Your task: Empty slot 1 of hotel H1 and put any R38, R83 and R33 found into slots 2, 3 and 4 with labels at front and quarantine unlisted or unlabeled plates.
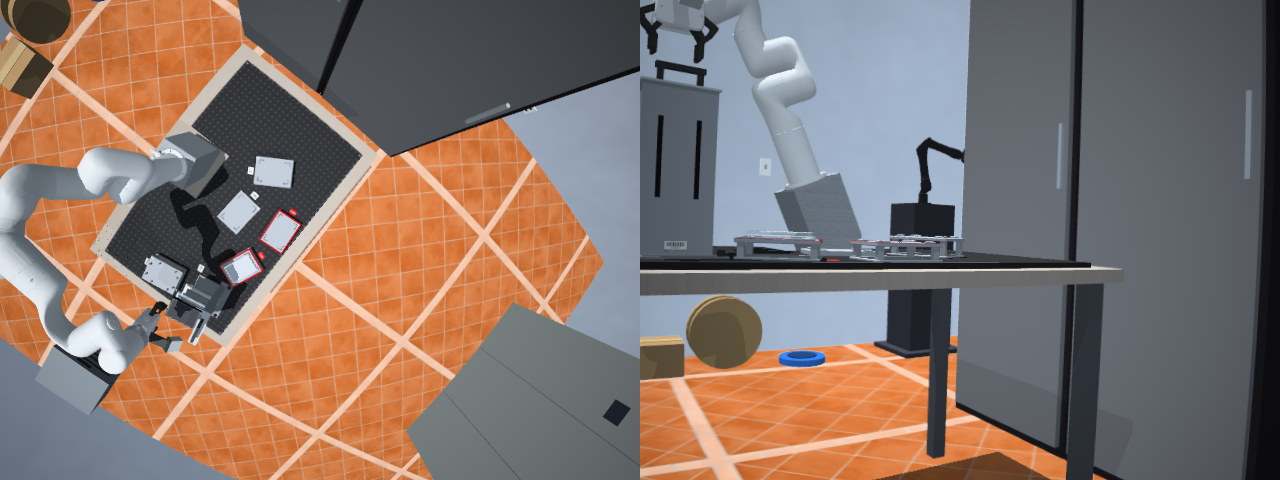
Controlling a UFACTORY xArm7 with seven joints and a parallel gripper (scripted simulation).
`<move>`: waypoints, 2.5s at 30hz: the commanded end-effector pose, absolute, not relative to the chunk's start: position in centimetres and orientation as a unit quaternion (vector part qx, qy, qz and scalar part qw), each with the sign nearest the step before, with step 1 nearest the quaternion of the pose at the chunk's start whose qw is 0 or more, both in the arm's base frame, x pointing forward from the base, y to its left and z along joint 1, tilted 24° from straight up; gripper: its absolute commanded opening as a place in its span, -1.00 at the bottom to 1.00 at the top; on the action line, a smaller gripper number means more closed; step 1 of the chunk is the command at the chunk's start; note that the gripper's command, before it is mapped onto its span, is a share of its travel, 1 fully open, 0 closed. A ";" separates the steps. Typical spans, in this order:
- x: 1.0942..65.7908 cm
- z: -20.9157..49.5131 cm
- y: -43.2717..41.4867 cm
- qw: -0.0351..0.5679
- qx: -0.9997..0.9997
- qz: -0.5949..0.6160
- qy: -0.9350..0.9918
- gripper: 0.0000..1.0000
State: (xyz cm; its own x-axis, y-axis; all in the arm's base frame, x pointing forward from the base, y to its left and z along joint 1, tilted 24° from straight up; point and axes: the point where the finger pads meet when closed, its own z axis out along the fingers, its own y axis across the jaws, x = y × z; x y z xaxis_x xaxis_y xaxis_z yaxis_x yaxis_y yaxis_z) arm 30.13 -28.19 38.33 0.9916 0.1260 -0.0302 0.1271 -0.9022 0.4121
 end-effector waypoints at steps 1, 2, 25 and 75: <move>28.7 38.8 -28.8 0.213 0.975 0.001 0.065 1.00; 28.4 38.8 -28.9 0.213 0.975 0.001 0.065 1.00; 22.0 39.8 -31.5 0.213 0.975 0.000 0.065 1.00; 7.4 40.2 -33.4 0.213 0.975 0.000 0.065 1.00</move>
